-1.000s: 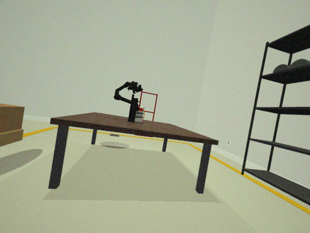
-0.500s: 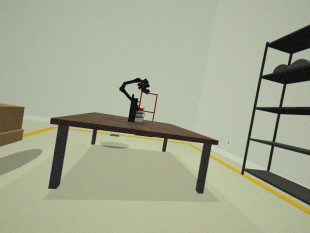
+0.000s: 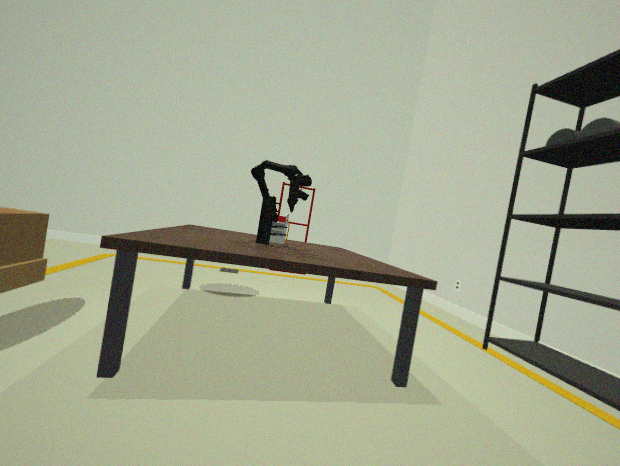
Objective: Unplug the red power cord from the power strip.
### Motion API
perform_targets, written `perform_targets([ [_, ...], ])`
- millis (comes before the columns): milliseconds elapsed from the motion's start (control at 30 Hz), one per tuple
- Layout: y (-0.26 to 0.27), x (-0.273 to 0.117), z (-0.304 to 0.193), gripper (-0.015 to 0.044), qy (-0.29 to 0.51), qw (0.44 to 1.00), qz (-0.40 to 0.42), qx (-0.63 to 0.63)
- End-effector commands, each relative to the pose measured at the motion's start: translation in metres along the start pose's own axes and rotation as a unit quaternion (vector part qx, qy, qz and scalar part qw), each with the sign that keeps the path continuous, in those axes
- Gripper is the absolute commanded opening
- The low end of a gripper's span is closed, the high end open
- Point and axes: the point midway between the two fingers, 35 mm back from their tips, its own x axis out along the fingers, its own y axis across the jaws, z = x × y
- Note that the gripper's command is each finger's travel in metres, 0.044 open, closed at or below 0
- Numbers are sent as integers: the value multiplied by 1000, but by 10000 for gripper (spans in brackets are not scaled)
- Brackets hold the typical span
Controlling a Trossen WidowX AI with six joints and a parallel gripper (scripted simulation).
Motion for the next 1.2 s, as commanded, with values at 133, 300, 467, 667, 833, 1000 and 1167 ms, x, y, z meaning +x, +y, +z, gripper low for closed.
perform_targets([
  [133, -4, 36, -4, 160, 22, 995, 66, -68],
  [300, -4, 36, -6, 160, 22, 995, 67, -68],
  [467, -5, 35, -12, 160, 22, 995, 67, -68],
  [667, -7, 35, -22, 160, 22, 995, 67, -68],
  [833, -8, 35, -30, 160, 23, 995, 67, -68],
  [1000, -9, 34, -38, 160, 23, 995, 67, -68],
  [1167, -10, 34, -44, 160, 23, 995, 67, -68],
])
